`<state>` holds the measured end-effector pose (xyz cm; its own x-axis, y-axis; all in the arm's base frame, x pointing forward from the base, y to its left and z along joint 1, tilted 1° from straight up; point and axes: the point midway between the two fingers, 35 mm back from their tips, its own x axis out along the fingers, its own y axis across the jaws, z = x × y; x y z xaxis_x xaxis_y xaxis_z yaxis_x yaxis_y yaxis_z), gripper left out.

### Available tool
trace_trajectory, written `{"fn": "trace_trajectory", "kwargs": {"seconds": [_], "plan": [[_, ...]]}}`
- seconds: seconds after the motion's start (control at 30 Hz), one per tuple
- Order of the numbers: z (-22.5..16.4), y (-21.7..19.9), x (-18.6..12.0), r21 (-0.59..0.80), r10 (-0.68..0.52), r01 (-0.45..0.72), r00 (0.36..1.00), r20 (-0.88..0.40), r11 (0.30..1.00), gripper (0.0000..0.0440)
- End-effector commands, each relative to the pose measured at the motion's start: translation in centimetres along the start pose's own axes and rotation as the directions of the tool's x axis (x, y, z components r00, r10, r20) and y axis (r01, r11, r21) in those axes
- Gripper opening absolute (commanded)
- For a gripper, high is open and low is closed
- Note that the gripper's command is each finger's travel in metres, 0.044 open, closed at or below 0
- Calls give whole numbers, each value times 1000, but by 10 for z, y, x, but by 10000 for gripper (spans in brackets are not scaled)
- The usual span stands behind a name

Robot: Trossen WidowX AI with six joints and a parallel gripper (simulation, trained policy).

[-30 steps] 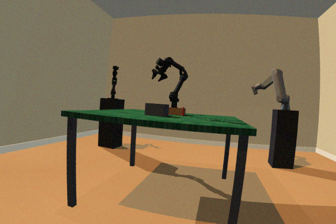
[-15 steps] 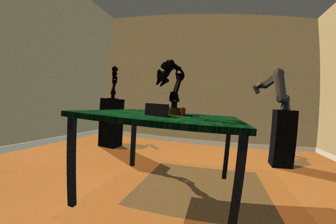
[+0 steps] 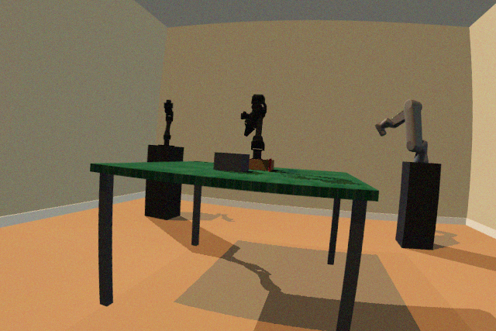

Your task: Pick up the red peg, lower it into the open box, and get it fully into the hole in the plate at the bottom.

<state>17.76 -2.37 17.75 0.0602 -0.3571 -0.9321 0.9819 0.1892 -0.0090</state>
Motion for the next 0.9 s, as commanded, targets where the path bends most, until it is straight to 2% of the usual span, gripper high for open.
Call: {"fn": "trace_trajectory", "kwargs": {"seconds": [0.0, 0.47, 0.87], "plan": [[-20, 3, 8, -40, -22, 21, 999, -29, 999, 440], [-105, 9, 41, -199, -62, 38, 991, -117, 979, 440], [-157, 21, 82, -272, -8, -42, 983, -181, 961, 440]]}}
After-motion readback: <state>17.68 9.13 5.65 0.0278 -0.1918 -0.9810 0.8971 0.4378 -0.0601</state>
